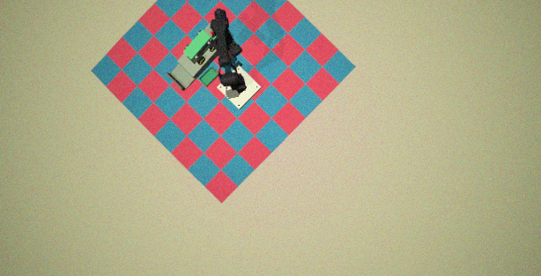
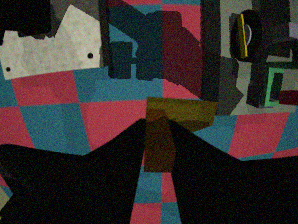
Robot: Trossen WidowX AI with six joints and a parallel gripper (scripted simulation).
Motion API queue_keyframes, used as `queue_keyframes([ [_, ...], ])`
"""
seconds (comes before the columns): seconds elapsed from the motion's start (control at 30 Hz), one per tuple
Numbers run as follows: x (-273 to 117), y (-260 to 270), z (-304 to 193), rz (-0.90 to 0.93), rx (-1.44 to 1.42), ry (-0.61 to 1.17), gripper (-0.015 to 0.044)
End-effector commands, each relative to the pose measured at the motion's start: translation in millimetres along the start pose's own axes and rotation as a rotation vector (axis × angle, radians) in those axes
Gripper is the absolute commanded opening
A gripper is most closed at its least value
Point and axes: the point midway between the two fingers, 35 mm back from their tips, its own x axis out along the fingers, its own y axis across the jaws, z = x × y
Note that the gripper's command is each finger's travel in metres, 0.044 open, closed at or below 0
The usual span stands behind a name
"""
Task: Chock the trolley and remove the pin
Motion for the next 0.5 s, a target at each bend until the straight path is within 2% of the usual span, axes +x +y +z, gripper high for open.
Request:
queue_keyframes([
  [0.0, -11.6, 0.0, -1.3, 0.0, 0.002, 0.004, 0.0],
  [0.23, -14.0, 0.0, -1.5, 0.0, 0.008, 0.004, 0.0],
  [0.47, -14.0, 0.0, -1.5, -0.001, 0.216, 0.004, 0.0],
])
